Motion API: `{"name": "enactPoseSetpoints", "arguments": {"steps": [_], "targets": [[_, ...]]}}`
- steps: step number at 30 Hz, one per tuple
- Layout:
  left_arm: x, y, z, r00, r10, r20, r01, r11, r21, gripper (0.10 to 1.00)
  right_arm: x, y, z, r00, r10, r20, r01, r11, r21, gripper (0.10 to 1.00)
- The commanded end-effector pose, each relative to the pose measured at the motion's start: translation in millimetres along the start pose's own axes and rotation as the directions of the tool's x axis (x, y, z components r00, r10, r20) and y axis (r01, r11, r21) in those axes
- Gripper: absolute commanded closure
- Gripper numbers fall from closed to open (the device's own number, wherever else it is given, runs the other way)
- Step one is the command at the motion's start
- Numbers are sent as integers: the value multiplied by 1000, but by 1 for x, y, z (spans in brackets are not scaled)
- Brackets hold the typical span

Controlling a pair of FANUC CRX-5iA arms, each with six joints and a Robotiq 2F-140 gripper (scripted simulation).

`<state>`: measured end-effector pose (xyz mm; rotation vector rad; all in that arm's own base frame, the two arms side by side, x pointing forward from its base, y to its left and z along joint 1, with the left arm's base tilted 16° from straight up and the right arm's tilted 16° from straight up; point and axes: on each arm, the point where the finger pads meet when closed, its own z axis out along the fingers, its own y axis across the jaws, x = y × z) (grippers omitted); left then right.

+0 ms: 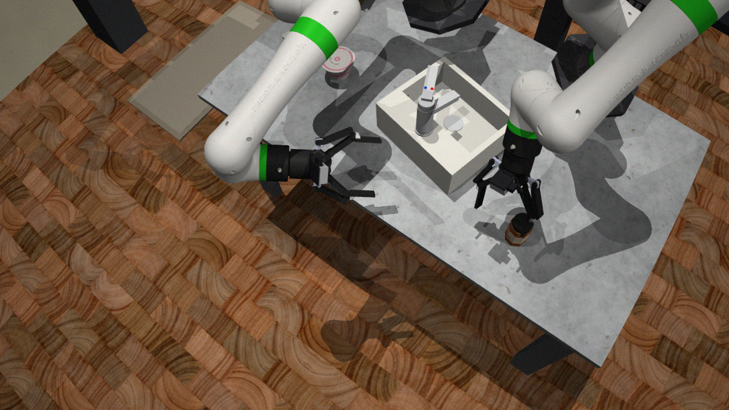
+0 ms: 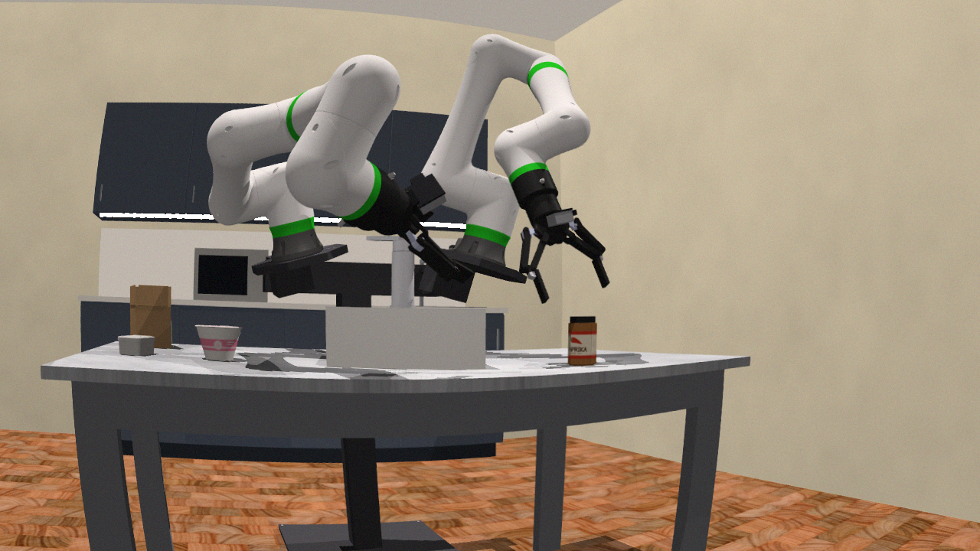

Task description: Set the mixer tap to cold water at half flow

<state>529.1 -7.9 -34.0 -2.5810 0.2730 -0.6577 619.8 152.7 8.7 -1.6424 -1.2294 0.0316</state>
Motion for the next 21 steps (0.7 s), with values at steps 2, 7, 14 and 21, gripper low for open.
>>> {"name": "enactPoseSetpoints", "arguments": {"steps": [2,7,14,21], "targets": [[1,-13,2,1000,-22,13,22,1000,13,98,23,-22,26,994,-67,87,69,997,-17,98],[-3,-49,7,995,-83,53,81,996,49,98,39,-46,52,974,-140,179,146,989,-21,98],[-14,-111,12,974,-191,120,177,978,113,98,50,-76,80,931,-227,285,240,971,-11,98],[-42,-197,12,910,-356,210,314,926,207,98,53,-113,109,854,-329,403,350,936,23,98]]}}
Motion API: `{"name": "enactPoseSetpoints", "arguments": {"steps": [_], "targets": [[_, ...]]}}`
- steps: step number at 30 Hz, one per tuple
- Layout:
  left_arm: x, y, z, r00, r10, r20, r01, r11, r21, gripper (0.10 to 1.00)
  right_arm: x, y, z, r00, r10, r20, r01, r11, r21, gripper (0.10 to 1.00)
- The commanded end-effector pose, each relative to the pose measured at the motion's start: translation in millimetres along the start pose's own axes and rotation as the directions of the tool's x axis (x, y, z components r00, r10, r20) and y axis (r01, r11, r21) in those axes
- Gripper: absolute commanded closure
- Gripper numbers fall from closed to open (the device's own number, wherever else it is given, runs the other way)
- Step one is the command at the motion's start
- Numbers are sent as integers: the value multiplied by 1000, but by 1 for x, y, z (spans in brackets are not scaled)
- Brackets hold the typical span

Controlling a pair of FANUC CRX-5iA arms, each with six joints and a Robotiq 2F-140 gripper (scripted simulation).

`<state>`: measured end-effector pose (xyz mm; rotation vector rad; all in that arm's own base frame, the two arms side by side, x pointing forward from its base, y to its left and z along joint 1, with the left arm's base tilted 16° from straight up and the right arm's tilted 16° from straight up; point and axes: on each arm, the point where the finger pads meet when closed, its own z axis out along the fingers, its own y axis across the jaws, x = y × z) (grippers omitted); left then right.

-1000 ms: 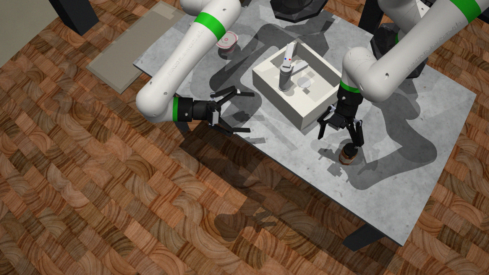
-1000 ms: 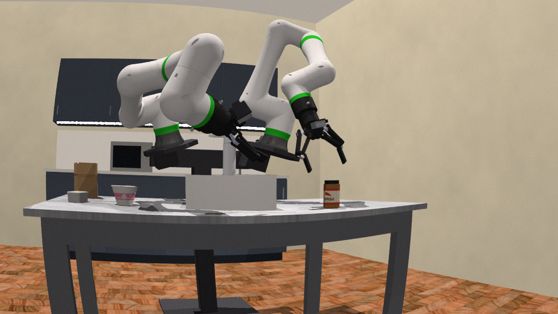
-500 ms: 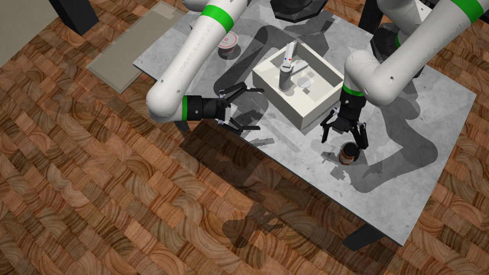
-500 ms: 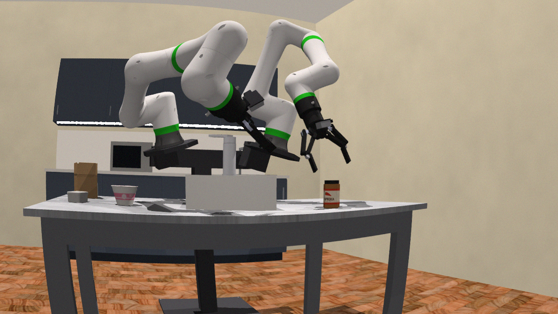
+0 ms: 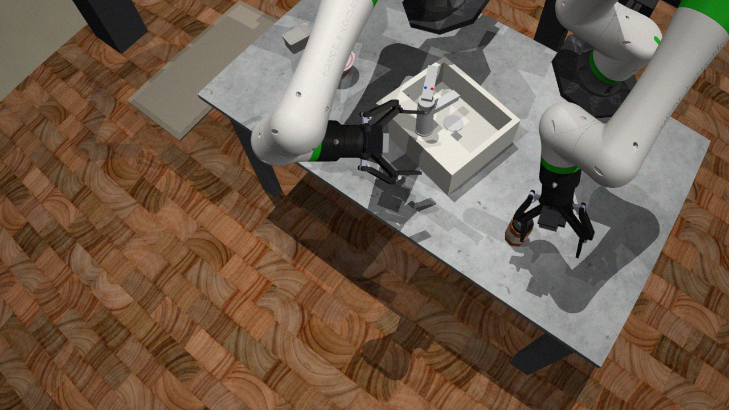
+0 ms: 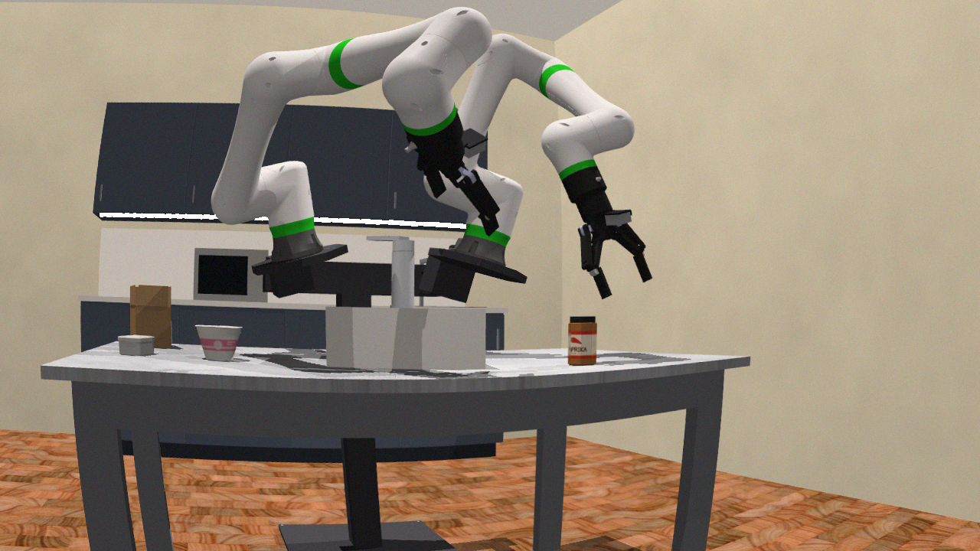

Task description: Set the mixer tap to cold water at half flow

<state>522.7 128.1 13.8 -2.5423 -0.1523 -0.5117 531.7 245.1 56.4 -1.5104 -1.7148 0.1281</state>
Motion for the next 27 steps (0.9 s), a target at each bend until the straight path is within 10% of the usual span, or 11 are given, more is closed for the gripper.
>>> {"name": "enactPoseSetpoints", "arguments": {"steps": [1,23,27], "targets": [[-1,-69,10,990,-112,86,108,993,48,98,18,-26,17,991,-91,98,94,995,-28,98],[-70,-282,1,820,-484,307,438,874,208,98,30,-134,67,761,-470,446,476,873,108,98],[-99,-334,-13,740,-575,348,519,818,247,98,22,-162,75,633,-575,519,571,799,189,98]]}}
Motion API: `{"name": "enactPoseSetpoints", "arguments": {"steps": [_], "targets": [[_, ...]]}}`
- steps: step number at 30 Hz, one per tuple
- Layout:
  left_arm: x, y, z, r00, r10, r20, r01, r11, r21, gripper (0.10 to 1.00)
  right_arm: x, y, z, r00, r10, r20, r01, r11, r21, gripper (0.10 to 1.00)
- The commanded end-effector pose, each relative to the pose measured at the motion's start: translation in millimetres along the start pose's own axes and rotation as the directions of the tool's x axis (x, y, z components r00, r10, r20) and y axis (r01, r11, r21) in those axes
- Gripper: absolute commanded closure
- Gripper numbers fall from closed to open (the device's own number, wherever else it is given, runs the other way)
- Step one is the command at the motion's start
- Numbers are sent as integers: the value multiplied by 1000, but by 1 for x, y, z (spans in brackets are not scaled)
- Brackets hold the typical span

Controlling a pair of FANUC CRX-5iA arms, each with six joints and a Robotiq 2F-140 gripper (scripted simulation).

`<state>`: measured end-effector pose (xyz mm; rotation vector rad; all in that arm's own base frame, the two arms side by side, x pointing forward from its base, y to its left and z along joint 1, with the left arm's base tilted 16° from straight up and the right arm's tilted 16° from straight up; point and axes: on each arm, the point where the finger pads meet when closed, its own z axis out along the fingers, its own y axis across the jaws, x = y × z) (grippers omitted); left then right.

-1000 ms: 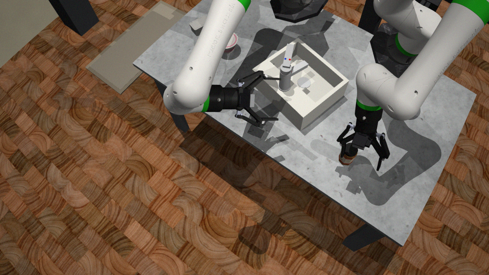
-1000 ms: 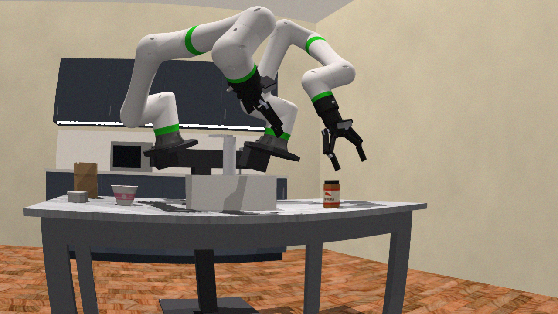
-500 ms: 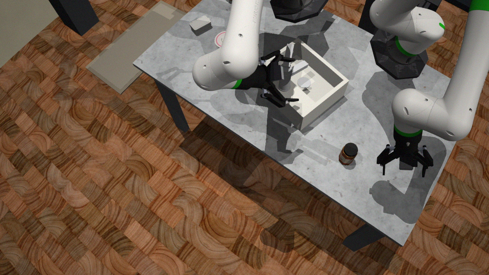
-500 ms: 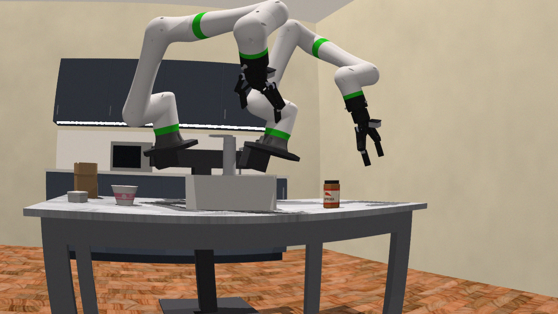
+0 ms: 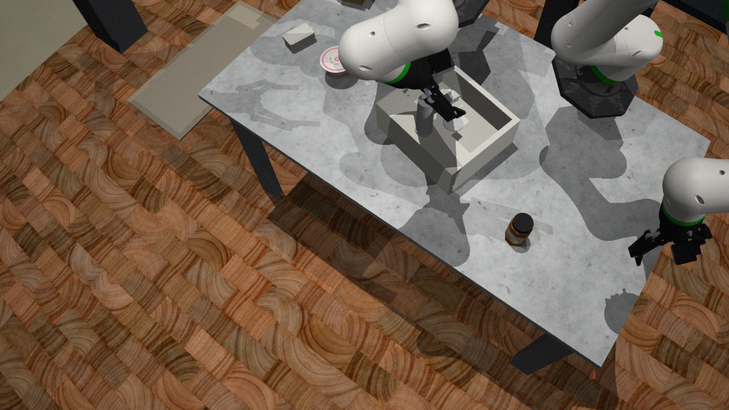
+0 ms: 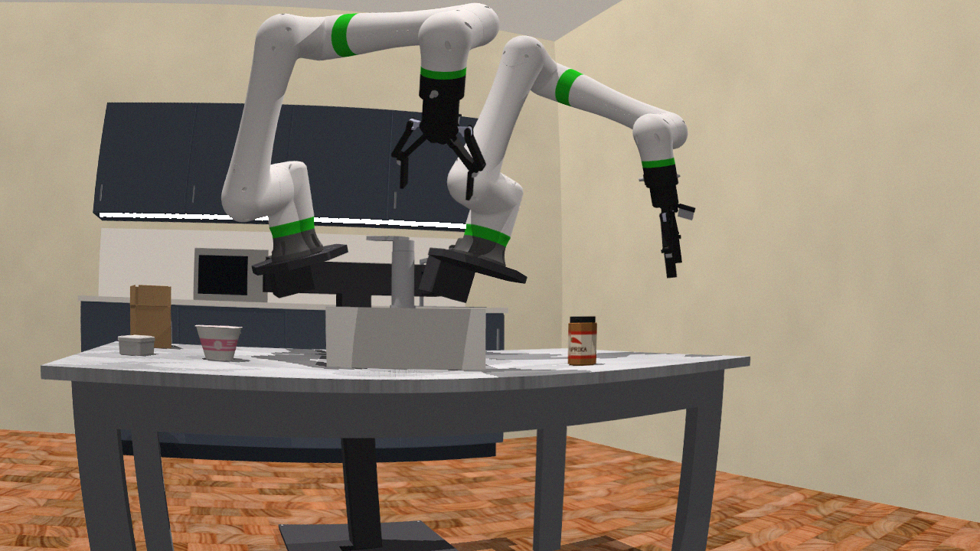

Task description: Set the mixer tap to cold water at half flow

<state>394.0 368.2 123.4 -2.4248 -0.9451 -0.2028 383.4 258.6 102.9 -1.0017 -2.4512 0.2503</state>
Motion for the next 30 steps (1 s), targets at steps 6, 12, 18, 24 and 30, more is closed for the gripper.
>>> {"name": "enactPoseSetpoints", "arguments": {"steps": [6,12,18,24,30], "targets": [[-7,-120,-5,970,-199,140,200,980,8,98,19,-51,13,937,-274,216,272,961,37,98],[-18,-170,-13,940,-285,190,288,958,13,98,20,-73,18,862,-408,300,400,912,92,98],[-37,-231,-28,890,-386,244,395,919,16,98,16,-99,24,720,-575,389,549,815,187,98],[-58,-283,-47,837,-470,281,485,874,16,98,9,-117,29,550,-708,443,659,694,291,98],[-74,-315,-62,800,-520,300,541,841,14,98,3,-127,32,418,-782,462,713,598,367,98]]}}
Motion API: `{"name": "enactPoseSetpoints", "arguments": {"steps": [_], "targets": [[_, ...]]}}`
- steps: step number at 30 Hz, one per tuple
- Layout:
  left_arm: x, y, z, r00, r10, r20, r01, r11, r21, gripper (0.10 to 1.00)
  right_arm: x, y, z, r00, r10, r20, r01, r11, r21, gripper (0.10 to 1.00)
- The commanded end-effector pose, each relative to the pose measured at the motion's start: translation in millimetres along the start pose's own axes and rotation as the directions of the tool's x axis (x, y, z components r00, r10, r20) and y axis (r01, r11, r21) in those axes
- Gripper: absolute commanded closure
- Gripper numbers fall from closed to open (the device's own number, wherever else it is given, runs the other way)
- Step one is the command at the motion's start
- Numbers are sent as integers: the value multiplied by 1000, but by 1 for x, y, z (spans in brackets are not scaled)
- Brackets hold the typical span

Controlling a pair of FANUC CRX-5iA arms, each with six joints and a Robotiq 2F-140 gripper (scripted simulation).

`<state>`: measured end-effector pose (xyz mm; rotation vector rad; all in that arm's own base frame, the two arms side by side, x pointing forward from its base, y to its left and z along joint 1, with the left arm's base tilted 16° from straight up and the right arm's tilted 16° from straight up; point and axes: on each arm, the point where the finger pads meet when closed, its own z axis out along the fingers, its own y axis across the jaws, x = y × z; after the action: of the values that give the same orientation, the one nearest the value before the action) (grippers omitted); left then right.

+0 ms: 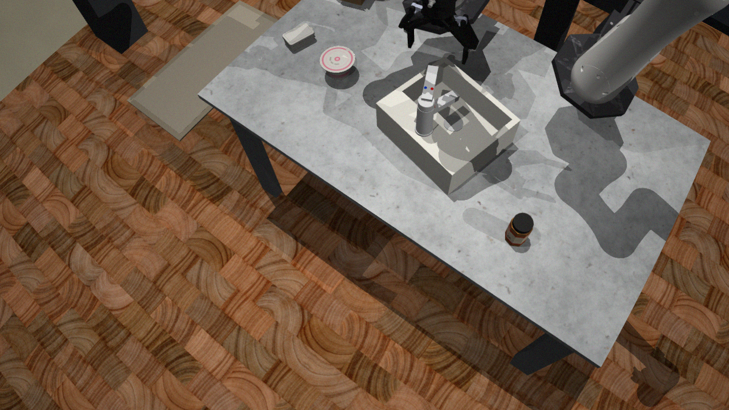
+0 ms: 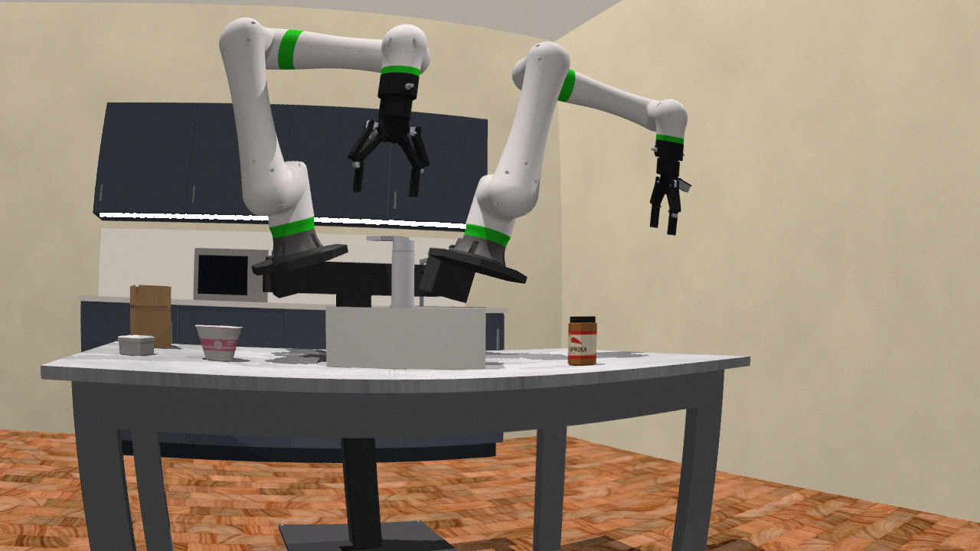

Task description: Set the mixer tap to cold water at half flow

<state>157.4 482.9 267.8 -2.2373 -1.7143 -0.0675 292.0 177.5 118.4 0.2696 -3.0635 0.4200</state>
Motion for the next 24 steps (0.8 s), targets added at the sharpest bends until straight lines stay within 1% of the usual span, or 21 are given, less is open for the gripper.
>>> {"name": "enactPoseSetpoints", "arguments": {"steps": [1,3,5,12,15,24], "targets": [[-1,-42,-17,997,-65,31,66,997,-30,98,6,-8,3,989,-118,91,117,993,15,98],[-4,-67,-29,993,-107,43,109,993,-44,98,7,-11,5,980,-165,116,162,986,27,98],[-6,-82,-37,990,-132,49,135,989,-53,98,7,-12,6,975,-184,126,181,983,33,98],[-19,-133,-66,975,-215,65,220,972,-84,98,7,-12,6,974,-187,128,185,982,34,98],[-23,-146,-75,969,-236,67,241,966,-93,98,7,-12,6,974,-187,128,185,982,34,98],[-27,-158,-84,964,-256,68,262,960,-101,98,7,-12,6,974,-187,128,185,982,34,98]]}}
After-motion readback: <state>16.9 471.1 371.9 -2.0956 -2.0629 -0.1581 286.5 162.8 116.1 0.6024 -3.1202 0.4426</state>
